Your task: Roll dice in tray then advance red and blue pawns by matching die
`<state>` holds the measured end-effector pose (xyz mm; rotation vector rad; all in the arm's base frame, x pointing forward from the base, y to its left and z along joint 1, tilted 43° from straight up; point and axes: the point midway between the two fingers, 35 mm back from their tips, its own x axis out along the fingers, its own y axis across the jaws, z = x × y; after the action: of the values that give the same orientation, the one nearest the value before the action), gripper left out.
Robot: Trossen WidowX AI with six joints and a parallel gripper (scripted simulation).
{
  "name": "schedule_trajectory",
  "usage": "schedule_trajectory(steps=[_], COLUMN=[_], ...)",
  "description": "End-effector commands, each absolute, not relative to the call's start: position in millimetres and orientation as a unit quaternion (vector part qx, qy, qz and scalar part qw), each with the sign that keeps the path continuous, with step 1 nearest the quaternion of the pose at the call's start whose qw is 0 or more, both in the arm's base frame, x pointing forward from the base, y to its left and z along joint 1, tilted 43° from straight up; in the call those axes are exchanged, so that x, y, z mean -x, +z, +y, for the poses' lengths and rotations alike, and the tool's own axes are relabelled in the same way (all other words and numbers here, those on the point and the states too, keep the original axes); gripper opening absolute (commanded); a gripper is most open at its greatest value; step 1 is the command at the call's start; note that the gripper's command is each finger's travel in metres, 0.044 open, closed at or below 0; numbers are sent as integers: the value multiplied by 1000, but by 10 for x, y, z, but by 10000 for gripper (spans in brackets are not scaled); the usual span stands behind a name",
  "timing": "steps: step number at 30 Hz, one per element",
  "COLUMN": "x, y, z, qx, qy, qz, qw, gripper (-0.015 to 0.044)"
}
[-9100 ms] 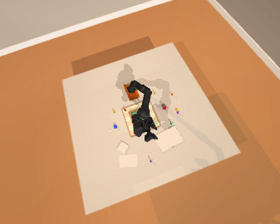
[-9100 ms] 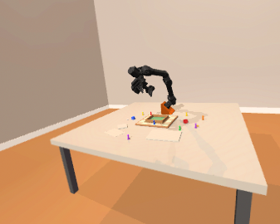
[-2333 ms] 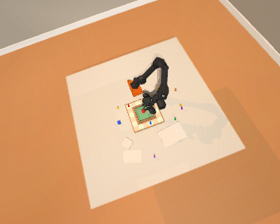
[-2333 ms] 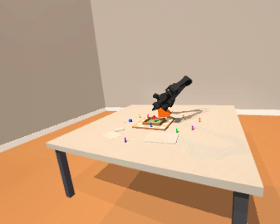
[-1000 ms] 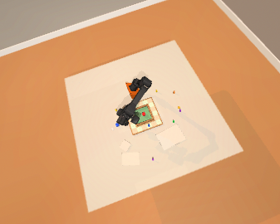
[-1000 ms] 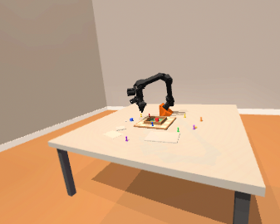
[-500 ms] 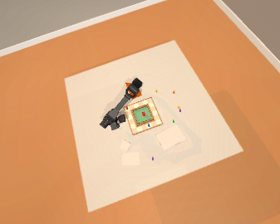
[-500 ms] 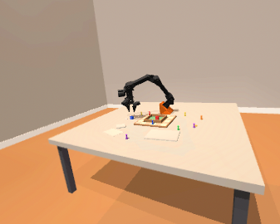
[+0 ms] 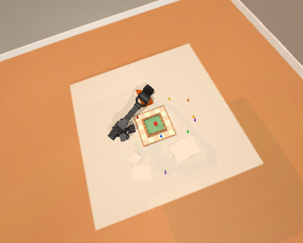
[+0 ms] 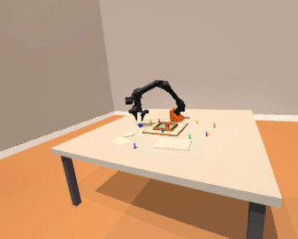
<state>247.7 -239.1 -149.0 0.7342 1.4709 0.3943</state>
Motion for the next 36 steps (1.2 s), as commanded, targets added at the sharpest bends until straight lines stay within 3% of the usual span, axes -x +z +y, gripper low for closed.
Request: schedule_trajectory(steps=[1,26,32,36], x=[-2469,-2503,-2503,-2503], y=[-1581,-1827,-1827,-1827], z=[-2283,-2058,-2058,-2058], qx=[-329,-330,-330,-330], qy=[175,176,176,176], qz=[651,650,650,650], qw=[661,662,662,662], gripper=[275,275,118,91])
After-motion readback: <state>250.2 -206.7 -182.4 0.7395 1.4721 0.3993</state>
